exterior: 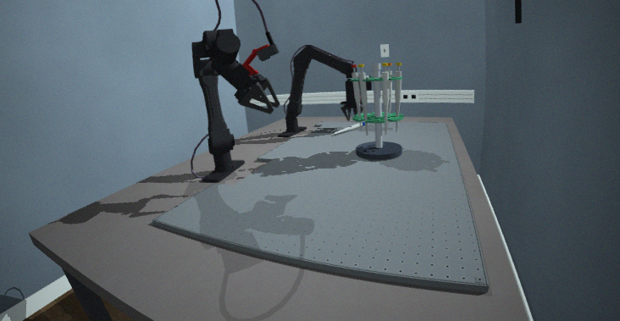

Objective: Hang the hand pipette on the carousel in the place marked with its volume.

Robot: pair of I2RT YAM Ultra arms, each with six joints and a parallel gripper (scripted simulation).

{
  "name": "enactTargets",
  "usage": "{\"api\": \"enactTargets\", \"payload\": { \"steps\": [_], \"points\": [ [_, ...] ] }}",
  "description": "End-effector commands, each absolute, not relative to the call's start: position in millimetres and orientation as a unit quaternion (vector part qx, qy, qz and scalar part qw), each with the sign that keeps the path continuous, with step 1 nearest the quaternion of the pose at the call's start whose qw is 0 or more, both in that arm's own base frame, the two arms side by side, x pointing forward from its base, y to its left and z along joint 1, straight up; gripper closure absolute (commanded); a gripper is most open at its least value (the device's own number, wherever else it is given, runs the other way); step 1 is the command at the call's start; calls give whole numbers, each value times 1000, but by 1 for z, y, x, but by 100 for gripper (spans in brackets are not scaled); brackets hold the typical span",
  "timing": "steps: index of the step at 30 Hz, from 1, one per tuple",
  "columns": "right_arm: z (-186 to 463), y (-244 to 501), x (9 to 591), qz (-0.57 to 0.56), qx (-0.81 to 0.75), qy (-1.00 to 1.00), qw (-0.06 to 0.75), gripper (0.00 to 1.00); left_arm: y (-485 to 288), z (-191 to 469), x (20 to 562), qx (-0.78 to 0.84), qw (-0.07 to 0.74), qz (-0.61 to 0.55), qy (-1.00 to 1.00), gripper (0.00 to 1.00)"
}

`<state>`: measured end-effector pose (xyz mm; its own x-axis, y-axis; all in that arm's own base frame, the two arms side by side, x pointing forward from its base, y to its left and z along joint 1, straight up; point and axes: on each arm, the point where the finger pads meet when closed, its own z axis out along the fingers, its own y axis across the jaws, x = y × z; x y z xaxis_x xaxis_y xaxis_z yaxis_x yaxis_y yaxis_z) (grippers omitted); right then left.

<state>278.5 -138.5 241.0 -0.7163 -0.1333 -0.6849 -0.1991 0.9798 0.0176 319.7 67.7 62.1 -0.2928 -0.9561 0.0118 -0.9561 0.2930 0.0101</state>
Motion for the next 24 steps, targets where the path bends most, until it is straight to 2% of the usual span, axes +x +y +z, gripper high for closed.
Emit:
{"api": "enactTargets", "payload": {
  "steps": [1,24],
  "points": [
    [253,-142,283,36,-96,918,384,0,76,74,333,600,-26,7,-800,46],
    [253,-142,283,36,-96,918,384,0,70,66,325,596,-5,2,-803,46]
  ]
}}
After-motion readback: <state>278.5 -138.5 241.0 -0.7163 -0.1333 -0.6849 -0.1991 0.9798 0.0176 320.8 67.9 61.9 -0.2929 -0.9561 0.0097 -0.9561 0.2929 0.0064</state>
